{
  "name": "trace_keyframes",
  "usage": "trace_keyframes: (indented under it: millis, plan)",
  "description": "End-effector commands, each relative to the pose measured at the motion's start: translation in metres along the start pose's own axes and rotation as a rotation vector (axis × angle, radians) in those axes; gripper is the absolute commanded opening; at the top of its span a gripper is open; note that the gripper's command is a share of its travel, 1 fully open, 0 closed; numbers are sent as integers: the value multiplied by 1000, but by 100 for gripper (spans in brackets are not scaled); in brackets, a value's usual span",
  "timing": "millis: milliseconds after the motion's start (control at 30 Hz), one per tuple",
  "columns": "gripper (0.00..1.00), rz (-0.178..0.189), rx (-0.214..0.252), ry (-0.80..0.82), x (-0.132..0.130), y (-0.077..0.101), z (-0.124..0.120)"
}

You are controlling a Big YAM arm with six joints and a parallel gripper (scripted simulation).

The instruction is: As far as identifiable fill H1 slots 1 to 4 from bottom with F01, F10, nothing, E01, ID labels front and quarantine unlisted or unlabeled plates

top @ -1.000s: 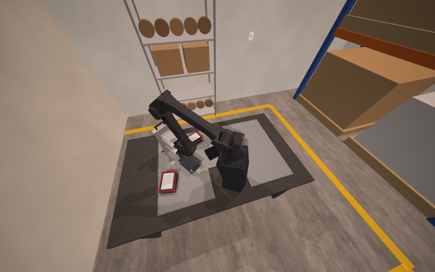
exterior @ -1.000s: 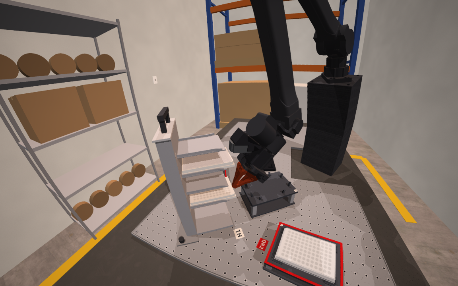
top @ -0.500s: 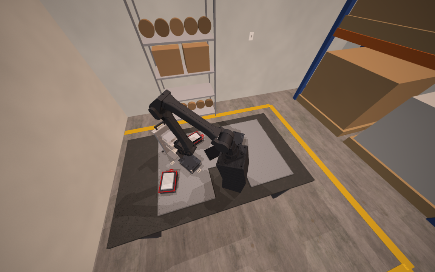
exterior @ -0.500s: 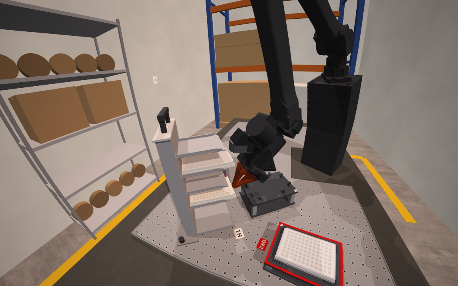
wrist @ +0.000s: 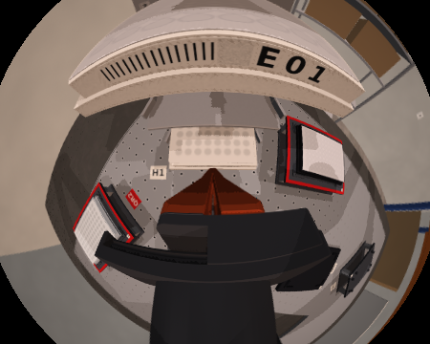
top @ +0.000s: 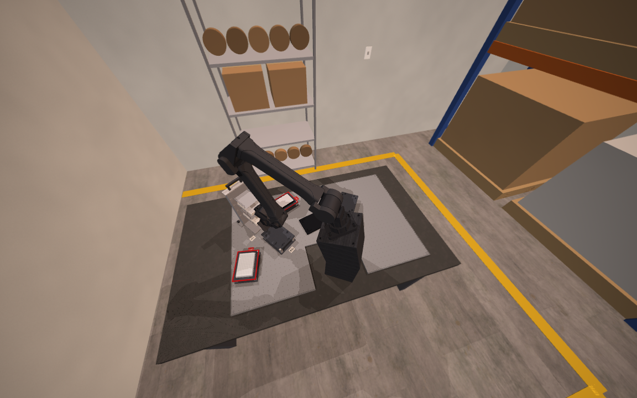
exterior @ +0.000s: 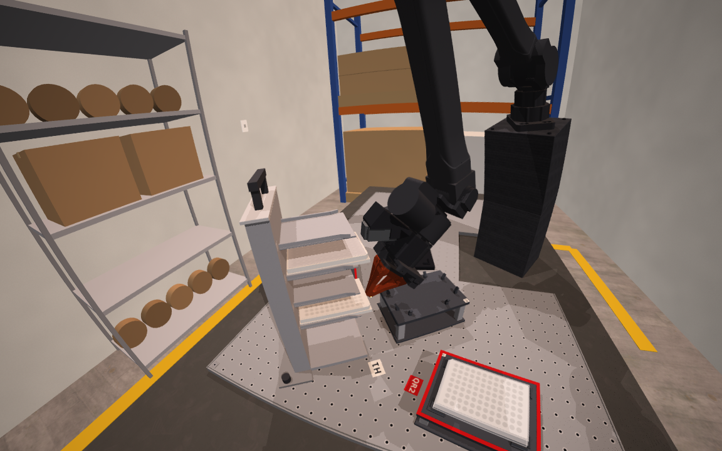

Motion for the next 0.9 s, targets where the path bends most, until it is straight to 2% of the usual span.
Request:
trace_keyframes:
  millis: [0,167,267,367,867]
  plan:
    - [0,5,-43,-4,1,-7,17]
    - [0,5,-43,-4,1,-7,17]
    - [0,1,-38,-10,-4,-4,5]
    - [0,3,-17,-7,-3,7,-6]
    - [0,7,-10,-8,-5,25,-23]
Point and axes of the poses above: the point where the finger pads meet when closed, its own y axis back along the fingers, its own x axis across the jaws, z = x × y, the point moved 10 cm from there along y, back along the fingers, and after that the axes turned 14 degrees about -y, right-handed, at the moved point
